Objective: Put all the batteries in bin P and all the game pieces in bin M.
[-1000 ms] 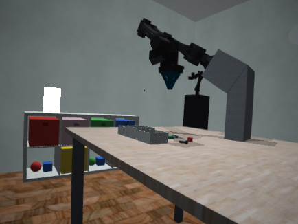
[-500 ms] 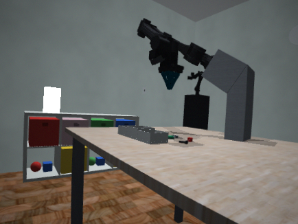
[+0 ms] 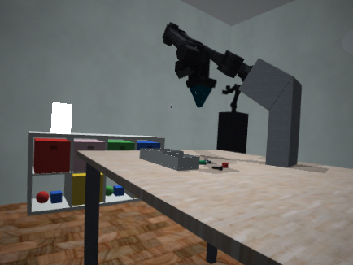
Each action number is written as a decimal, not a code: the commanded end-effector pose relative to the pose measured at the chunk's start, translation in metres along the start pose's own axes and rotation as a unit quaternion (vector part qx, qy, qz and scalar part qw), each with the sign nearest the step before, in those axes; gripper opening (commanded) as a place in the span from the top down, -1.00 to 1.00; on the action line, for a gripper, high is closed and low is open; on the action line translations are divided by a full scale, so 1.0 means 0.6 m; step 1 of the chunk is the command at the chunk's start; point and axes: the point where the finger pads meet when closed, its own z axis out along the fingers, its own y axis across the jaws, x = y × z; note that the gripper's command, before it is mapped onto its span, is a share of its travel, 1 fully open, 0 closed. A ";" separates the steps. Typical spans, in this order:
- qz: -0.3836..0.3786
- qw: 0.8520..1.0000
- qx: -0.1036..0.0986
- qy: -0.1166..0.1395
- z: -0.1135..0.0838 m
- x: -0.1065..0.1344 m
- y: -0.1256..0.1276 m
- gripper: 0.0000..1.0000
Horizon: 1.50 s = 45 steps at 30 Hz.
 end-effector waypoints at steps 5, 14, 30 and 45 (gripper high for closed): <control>0.007 1.000 0.001 -0.002 0.069 -0.062 -0.058 0.83; 0.006 1.000 0.002 -0.002 0.131 -0.112 -0.113 0.83; 0.003 1.000 0.003 -0.024 0.193 -0.221 -0.193 0.83; -0.001 1.000 0.001 -0.009 0.267 -0.202 -0.185 0.83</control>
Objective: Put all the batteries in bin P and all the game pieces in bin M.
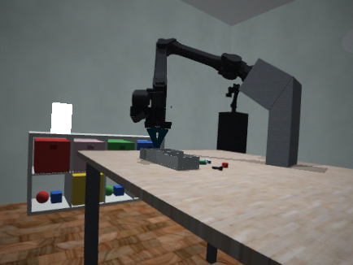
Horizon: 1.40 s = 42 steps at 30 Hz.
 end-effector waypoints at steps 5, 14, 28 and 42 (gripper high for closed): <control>0.004 1.000 0.006 -0.009 0.033 -0.014 -0.010 0.83; 0.003 0.999 0.009 -0.033 0.021 -0.048 -0.013 0.83; 0.004 1.000 0.008 -0.024 0.030 -0.039 -0.013 0.83; 0.004 1.000 0.008 -0.024 0.030 -0.040 -0.012 0.83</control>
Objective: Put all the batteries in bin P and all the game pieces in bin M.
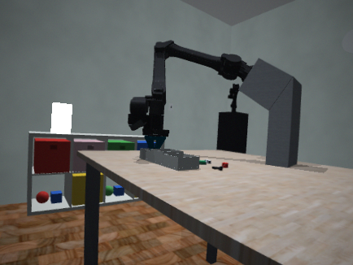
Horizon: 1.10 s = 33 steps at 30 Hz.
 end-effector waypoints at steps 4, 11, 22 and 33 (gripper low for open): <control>0.002 1.000 0.004 -0.019 -0.019 -0.029 -0.004 0.83; 0.002 1.000 0.004 -0.019 -0.019 -0.029 -0.004 0.83; 0.001 1.000 0.004 -0.019 -0.019 -0.029 -0.003 0.83; 0.001 1.000 0.000 -0.016 -0.052 -0.022 0.001 0.83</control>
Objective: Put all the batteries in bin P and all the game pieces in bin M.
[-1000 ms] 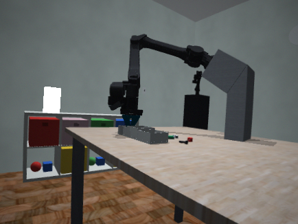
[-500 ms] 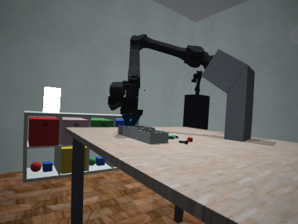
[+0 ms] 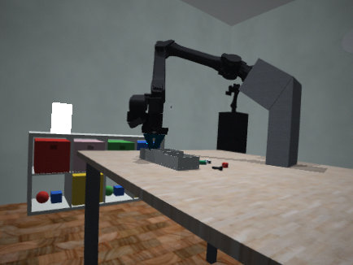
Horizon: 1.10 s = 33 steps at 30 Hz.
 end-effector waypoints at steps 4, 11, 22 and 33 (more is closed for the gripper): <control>-0.003 1.000 -0.003 -0.014 -0.047 -0.016 0.006 0.83; -0.003 1.000 -0.003 -0.015 -0.058 -0.016 0.006 0.83; -0.003 1.000 -0.003 -0.015 -0.113 -0.014 0.005 0.83; -0.006 1.000 -0.004 -0.007 -0.104 -0.003 0.008 0.83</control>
